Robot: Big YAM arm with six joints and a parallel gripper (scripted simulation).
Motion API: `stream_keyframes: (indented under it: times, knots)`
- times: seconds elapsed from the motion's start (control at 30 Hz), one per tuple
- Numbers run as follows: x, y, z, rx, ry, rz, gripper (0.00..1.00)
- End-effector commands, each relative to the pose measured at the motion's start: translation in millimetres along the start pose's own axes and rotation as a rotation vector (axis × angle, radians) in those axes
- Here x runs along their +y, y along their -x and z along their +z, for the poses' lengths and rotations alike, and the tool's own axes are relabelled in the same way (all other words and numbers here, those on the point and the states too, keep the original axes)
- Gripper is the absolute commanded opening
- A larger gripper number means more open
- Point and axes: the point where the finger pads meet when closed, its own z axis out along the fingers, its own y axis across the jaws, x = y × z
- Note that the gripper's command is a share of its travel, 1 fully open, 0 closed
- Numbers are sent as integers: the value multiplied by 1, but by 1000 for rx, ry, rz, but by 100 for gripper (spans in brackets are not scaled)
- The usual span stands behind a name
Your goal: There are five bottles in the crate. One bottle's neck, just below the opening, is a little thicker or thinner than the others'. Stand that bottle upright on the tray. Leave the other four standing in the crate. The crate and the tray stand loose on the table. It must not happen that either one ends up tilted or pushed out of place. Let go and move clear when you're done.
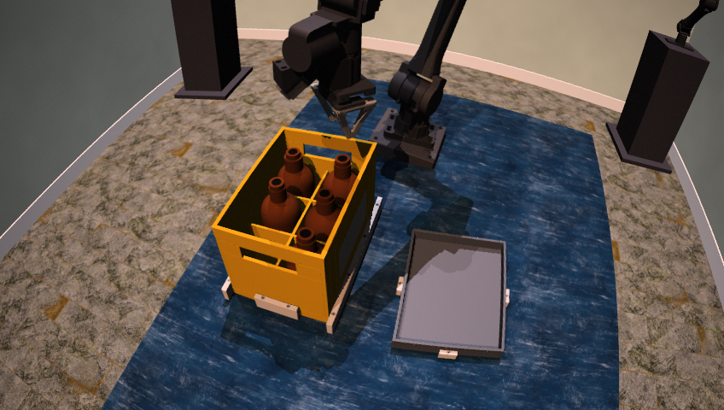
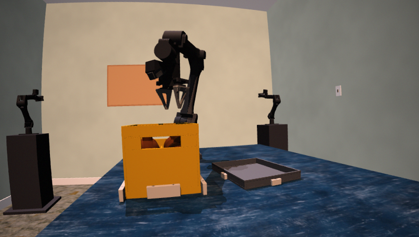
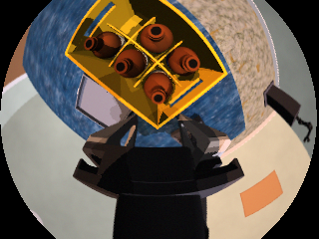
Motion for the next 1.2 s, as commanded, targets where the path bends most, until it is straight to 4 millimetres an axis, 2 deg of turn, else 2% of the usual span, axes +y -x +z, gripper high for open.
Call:
stream_keyframes:
  times: [0.0,0.43,0.63,0.83,1.17]
  knots:
    - [5,9,-14,-31,12,3,61]
    - [4,8,-13,-30,12,3,61]
    - [1,4,1,-12,3,5,61]
    - [4,6,1,-17,5,4,61]
    - [4,3,17,-2,-2,2,61]
